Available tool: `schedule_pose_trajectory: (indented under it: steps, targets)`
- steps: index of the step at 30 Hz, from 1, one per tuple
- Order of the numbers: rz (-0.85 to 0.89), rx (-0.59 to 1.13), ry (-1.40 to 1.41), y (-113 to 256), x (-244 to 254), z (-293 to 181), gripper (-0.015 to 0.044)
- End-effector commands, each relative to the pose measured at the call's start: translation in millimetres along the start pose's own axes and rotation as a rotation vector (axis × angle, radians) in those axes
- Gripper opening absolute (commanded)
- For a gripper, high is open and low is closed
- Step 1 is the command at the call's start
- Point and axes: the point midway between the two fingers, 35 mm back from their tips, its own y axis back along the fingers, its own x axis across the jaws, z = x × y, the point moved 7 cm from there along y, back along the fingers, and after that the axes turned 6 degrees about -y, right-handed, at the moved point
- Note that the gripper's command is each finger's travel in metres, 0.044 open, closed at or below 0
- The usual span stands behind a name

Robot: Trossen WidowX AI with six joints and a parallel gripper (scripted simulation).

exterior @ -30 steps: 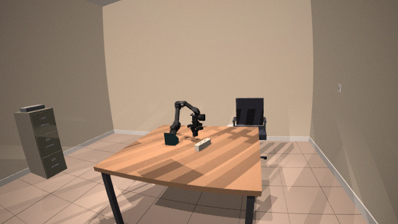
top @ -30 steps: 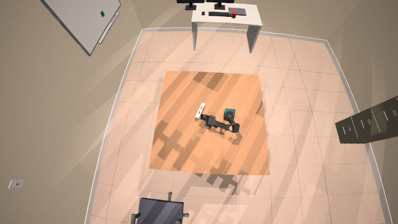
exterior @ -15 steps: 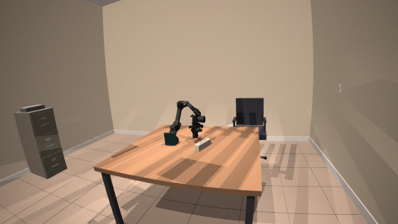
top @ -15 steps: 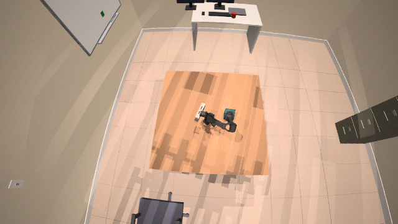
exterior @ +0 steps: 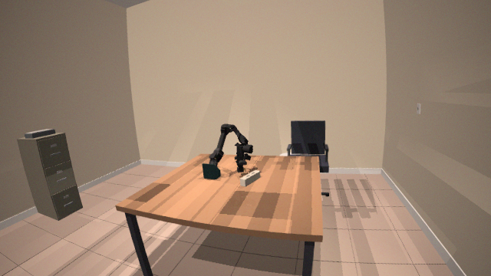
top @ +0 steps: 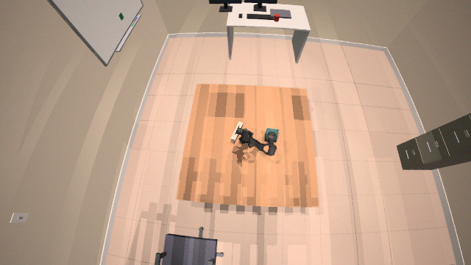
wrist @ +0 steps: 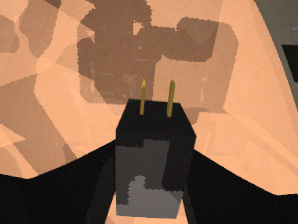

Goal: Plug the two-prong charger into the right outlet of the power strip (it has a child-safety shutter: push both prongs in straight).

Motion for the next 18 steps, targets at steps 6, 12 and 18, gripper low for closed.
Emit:
schedule_pose_trajectory:
  steps: [6, 12, 18]
  targets:
    - [0.006, 0.002, -0.157, -5, -17, -7, 0.0000]
    - [0.013, 0.003, -0.260, -9, -27, -11, 0.0000]
    - [0.021, 0.004, -0.362, -13, -38, -17, 0.0000]
